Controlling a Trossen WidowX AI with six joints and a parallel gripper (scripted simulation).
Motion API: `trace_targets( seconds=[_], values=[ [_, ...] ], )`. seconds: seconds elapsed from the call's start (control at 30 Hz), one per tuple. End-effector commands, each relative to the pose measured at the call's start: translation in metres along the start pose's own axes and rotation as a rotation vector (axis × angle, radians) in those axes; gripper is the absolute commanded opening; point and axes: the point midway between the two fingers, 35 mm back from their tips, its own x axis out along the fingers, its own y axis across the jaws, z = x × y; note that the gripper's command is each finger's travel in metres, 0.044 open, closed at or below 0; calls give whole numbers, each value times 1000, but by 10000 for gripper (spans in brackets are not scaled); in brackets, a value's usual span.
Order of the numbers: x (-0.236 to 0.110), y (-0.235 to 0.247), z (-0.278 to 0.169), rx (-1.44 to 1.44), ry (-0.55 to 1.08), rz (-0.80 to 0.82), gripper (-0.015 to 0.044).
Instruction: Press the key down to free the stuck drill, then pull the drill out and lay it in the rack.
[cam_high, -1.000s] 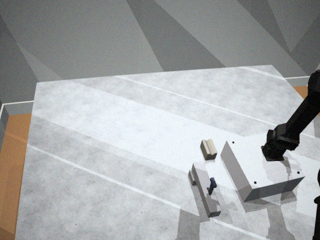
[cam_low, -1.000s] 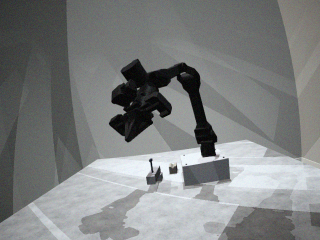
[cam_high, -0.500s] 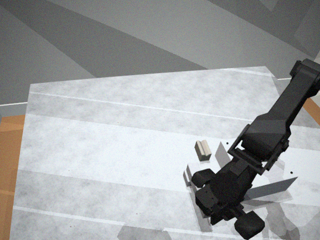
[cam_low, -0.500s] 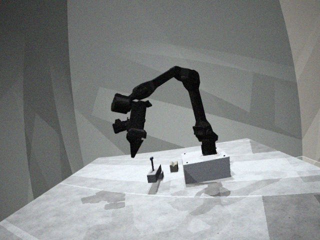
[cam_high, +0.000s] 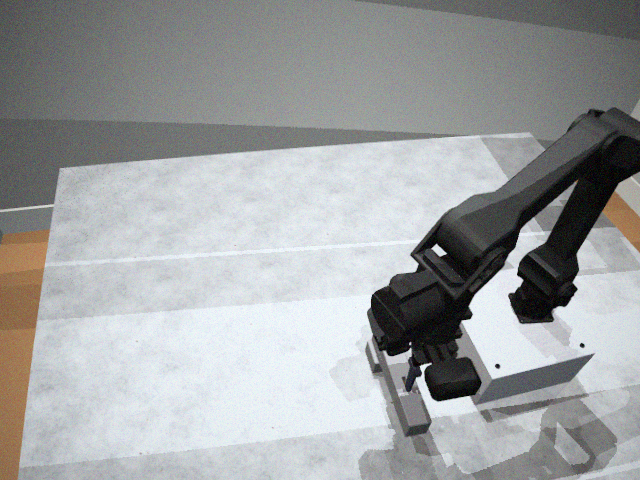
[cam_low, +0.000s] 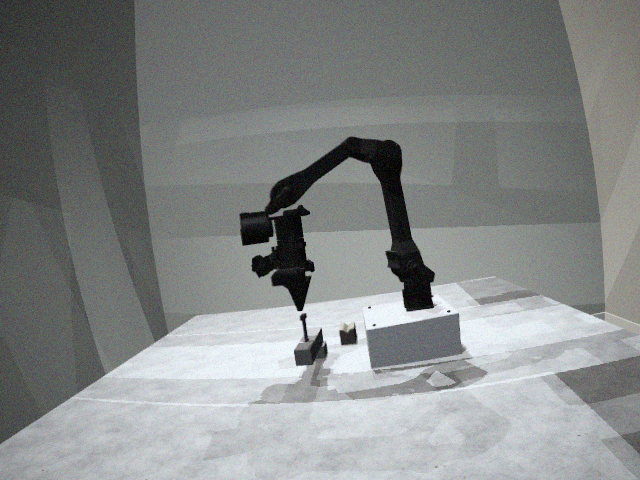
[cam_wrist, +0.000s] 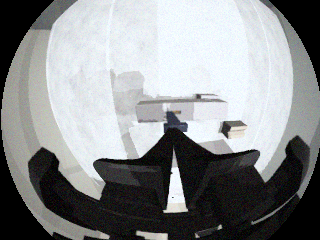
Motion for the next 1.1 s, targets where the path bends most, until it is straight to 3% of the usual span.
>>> trace_targets(
  seconds=[0.0, 1.07],
  values=[
    [4, -2, -1, 10, 5, -6, 0],
    [22, -2, -3, 13, 8, -8, 0]
  ],
)
